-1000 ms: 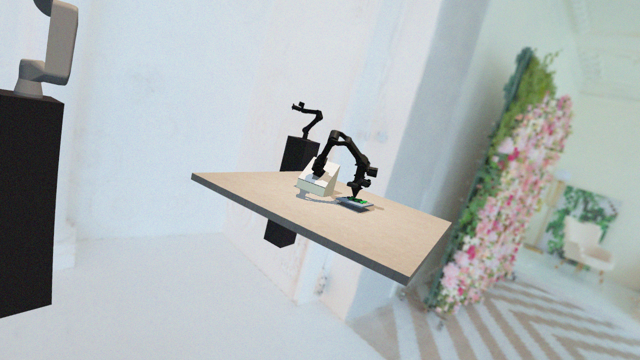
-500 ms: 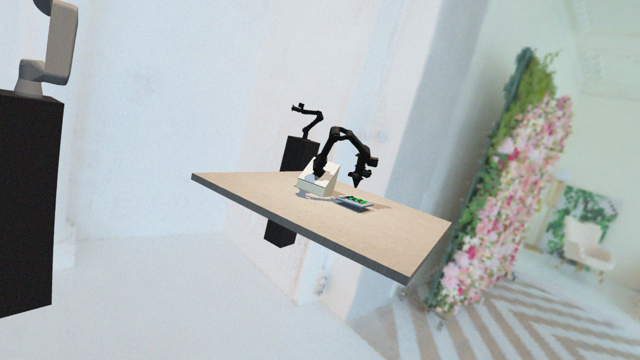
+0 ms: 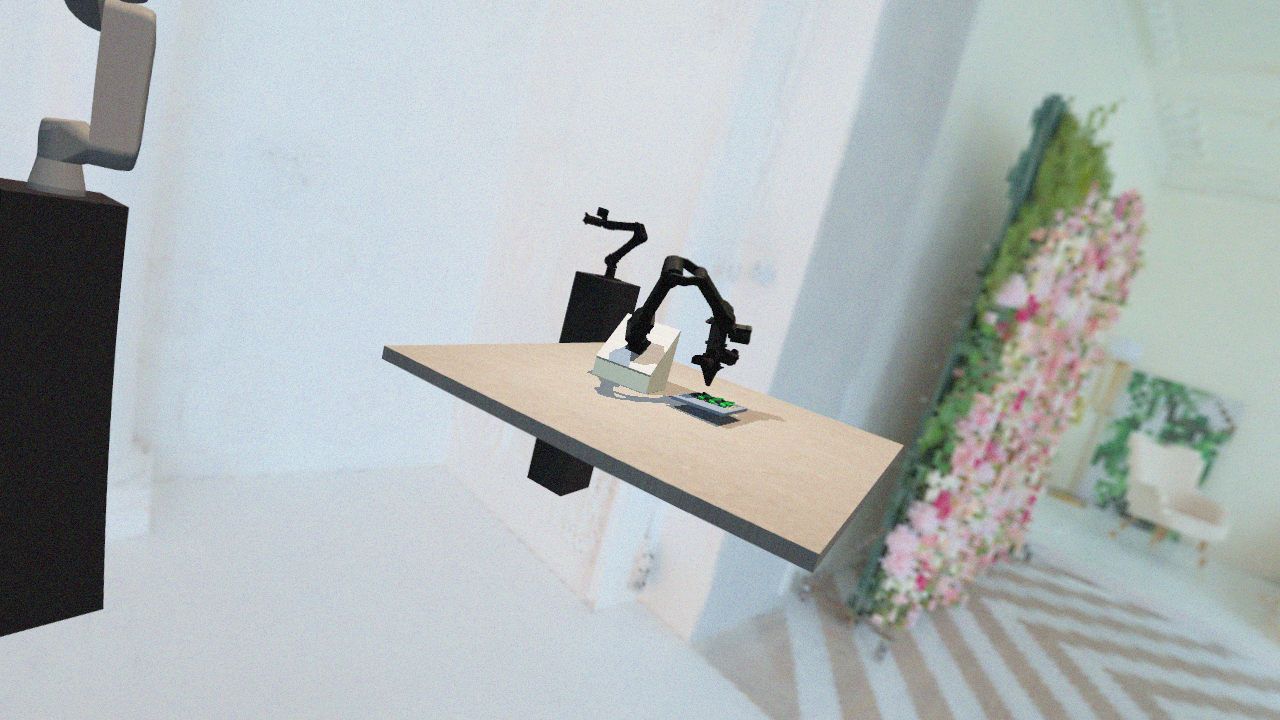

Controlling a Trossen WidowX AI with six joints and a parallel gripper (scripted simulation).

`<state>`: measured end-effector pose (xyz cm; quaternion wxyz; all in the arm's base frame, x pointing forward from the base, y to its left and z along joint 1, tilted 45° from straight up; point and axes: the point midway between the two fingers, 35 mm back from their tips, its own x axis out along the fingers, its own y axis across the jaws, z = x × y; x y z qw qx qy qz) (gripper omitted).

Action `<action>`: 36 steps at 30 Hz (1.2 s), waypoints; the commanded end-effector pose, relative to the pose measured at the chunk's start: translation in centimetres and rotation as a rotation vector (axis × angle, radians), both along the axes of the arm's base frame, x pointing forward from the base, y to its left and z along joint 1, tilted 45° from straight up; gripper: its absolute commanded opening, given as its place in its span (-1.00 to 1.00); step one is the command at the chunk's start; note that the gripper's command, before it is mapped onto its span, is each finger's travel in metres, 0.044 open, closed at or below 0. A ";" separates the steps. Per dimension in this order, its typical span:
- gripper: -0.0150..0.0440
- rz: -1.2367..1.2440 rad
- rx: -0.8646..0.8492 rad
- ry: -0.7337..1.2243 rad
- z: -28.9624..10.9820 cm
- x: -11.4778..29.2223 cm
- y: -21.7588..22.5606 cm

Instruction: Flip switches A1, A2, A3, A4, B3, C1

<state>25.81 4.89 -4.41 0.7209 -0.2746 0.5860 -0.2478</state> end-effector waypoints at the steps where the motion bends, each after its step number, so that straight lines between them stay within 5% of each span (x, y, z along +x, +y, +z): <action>1: -0.49 0.002 -0.009 0.005 -0.5 0.0 -0.7; 36: -0.49 0.002 -0.010 0.004 -1.5 0.2 -1.7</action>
